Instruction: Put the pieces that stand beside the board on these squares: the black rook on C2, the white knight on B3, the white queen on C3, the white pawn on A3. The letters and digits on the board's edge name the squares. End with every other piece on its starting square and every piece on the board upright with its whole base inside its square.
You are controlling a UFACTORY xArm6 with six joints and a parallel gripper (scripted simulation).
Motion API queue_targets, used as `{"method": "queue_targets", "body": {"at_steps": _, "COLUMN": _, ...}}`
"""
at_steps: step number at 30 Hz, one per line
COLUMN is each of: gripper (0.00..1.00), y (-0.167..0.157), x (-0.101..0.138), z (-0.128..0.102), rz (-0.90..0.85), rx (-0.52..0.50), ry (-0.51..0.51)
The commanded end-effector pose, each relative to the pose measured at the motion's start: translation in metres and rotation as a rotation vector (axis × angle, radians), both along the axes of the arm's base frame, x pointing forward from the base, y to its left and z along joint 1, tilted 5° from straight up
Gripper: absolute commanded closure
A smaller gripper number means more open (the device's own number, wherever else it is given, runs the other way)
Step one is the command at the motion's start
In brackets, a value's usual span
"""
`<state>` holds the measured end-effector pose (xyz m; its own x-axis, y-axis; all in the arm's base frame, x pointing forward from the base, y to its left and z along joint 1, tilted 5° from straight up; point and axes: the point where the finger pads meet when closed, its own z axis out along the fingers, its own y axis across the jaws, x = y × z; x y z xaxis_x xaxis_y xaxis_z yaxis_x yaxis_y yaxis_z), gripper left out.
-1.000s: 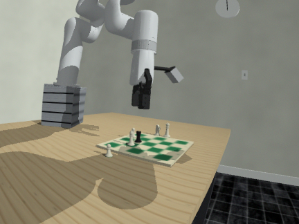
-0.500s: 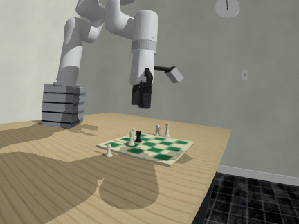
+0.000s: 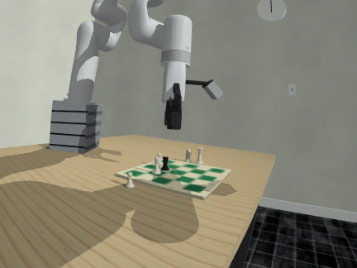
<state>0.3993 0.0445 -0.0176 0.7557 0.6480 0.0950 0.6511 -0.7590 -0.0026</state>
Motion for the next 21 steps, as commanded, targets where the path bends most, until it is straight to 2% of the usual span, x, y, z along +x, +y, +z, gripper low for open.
{"method": "queue_targets", "body": {"at_steps": 1, "gripper": 0.0, "y": 0.023, "x": 0.001, "z": 0.001, "rz": -0.212, "rx": 0.001, "ry": 0.011}}
{"method": "queue_targets", "body": {"at_steps": 8, "gripper": 0.0, "y": 0.07, "x": -0.003, "z": 0.001, "rz": -0.59, "rx": 0.035, "ry": 0.033}}
{"method": "queue_targets", "body": {"at_steps": 10, "gripper": 0.0, "y": 0.07, "x": -0.003, "z": 0.001, "rz": -0.59, "rx": 0.035, "ry": 0.033}}
{"method": "queue_targets", "body": {"at_steps": 11, "gripper": 0.0, "y": 0.076, "x": -0.004, "z": 0.001, "rz": -0.69, "rx": 0.036, "ry": 0.038}}
{"method": "queue_targets", "body": {"at_steps": 16, "gripper": 0.0, "y": 0.102, "x": -0.01, "z": 0.0, "rz": -0.928, "rx": 0.054, "ry": 0.052}}
{"method": "queue_targets", "body": {"at_steps": 21, "gripper": 0.0, "y": 0.116, "x": -0.013, "z": 0.0, "rz": -1.052, "rx": 0.064, "ry": 0.059}}
